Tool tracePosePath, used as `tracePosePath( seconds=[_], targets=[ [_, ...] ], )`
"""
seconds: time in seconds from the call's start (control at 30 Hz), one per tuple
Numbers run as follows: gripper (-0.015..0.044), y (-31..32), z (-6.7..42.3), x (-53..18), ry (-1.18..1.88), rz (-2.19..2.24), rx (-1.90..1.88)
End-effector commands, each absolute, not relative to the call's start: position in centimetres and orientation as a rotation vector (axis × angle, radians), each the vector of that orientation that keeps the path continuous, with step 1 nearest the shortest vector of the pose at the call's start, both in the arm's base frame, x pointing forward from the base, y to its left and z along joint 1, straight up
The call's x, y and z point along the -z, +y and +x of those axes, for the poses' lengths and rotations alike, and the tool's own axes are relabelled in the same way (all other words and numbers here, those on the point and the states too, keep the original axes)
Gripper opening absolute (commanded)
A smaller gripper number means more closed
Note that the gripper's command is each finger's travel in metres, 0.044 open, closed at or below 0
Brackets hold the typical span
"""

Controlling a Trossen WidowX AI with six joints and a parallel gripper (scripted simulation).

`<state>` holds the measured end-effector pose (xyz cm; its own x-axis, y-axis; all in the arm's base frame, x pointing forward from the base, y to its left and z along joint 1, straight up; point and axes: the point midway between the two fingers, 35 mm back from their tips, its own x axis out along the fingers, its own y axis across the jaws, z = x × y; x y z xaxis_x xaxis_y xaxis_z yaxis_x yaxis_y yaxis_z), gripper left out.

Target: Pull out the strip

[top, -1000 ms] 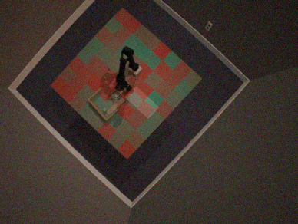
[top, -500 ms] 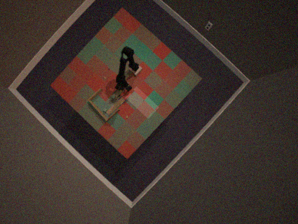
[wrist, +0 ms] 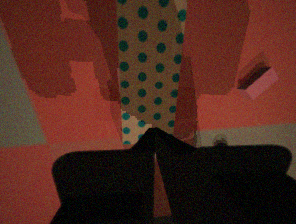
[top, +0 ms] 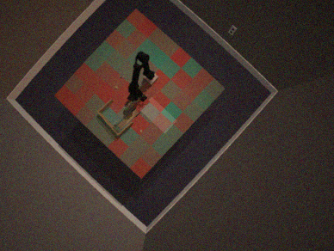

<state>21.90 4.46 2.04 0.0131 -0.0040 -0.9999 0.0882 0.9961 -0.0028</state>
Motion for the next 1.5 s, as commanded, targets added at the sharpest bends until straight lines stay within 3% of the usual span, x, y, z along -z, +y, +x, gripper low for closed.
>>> tracePosePath(
  seconds=[0.0, 0.1, 0.67, 1.47],
  targets=[
    [0.0, 4.6, 22.4, -4.9, 1.547, 0.073, 0.066],
    [0.0, 4.6, 22.4, -4.9, 1.547, 0.073, 0.066],
    [0.044, 3.7, 29.2, -5.7, 1.537, 0.156, 0.148],
    [0.044, 3.0, 38.3, -7.3, 1.528, 0.155, 0.148]
  ],
)
